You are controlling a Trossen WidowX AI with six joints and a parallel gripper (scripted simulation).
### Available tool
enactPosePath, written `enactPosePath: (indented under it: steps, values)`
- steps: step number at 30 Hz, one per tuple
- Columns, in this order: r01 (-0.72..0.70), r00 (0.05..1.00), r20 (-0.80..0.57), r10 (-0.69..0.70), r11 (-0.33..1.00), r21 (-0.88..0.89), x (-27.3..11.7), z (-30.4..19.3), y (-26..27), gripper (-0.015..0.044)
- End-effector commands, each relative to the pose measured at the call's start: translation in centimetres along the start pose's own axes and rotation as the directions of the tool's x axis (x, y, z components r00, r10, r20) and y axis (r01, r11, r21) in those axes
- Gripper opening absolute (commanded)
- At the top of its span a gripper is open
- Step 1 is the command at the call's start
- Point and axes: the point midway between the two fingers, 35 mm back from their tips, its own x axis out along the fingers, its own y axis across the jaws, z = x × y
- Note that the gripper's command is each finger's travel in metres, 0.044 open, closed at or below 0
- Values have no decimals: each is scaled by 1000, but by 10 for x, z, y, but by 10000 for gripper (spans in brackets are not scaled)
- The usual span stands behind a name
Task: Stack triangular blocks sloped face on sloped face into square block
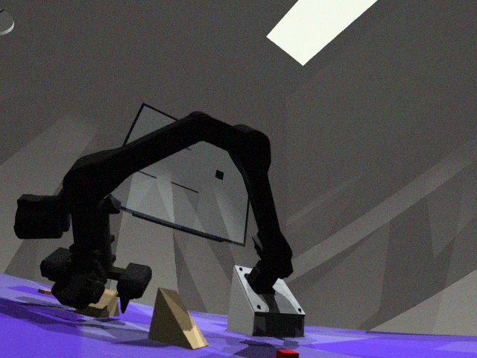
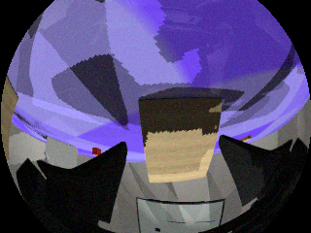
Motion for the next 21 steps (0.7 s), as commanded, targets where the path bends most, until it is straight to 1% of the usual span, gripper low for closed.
enactPosePath:
  steps: [1, 2, 11, 18, 21]
  values:
    - [-4, 1000, 2, 4, 1000, 3, 2, 1, 0, 440]
    - [-4, 1000, 2, 4, 1000, 3, 2, 1, 0, 440]
    - [0, 1000, 0, 0, 1000, 0, 0, 0, 0, 204]
    - [0, 1000, 0, 0, 1000, 0, 0, 0, 0, 157]
    - [0, 1000, 0, 0, 1000, 0, 0, 0, 0, 78]
